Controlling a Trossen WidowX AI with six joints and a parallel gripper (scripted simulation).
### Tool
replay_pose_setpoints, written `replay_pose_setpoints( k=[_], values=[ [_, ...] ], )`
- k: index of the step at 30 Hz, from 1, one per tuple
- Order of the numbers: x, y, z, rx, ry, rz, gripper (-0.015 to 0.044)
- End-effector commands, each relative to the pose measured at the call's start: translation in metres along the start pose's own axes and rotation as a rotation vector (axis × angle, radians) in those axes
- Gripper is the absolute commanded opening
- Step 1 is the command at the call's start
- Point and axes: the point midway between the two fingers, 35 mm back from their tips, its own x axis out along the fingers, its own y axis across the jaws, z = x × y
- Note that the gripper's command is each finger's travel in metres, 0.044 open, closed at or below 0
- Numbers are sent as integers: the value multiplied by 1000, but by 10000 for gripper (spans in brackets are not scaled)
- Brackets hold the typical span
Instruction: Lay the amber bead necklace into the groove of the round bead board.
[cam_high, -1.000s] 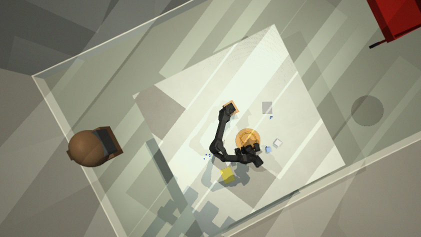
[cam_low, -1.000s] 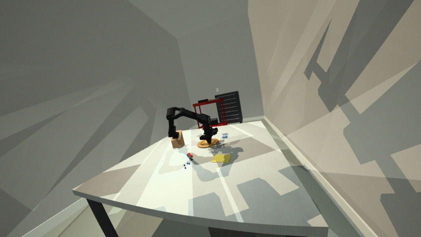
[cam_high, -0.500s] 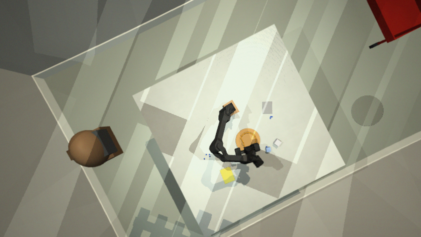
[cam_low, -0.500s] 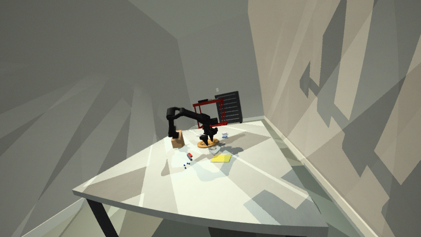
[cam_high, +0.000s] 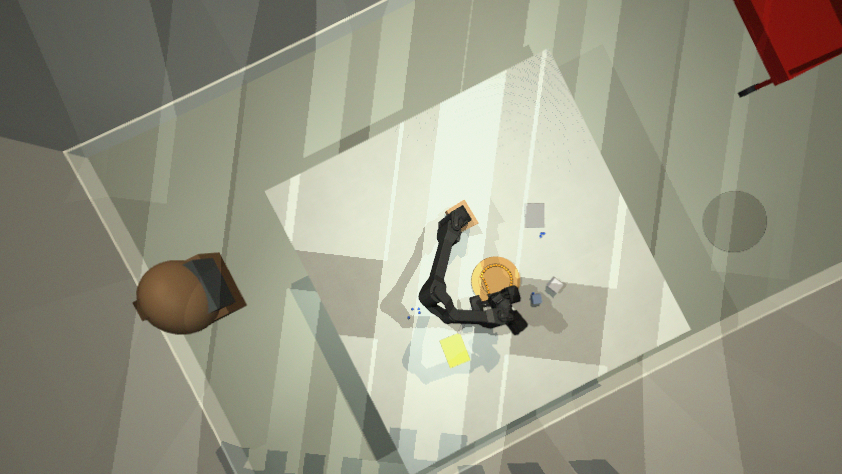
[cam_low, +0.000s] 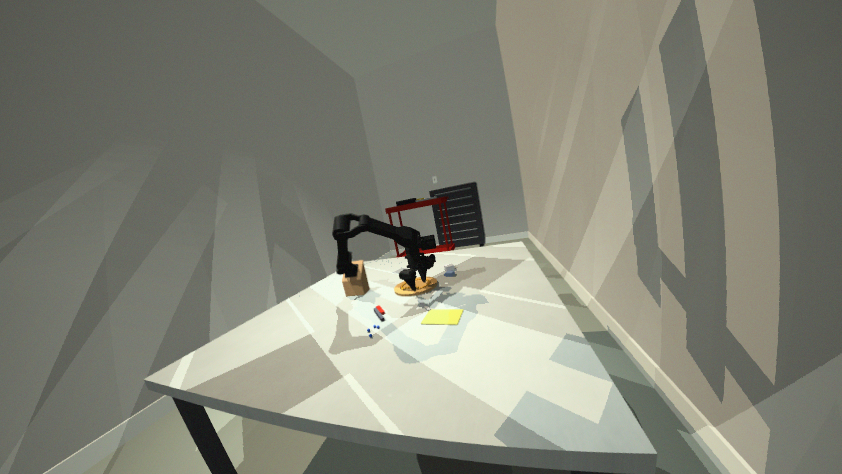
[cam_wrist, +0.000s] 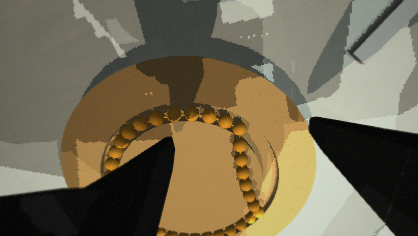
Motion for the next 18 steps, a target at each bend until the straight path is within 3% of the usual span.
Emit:
replay_pose_setpoints(
  k=[1,2,14,18],
  values=[
    [-1,-1,0,1,-3,-4,440],
    [-1,-1,0,1,-3,-4,440],
    [-31,-8,-77,117,1,-2,125],
    [-33,-9,-82,125,1,-3,120]
  ],
)
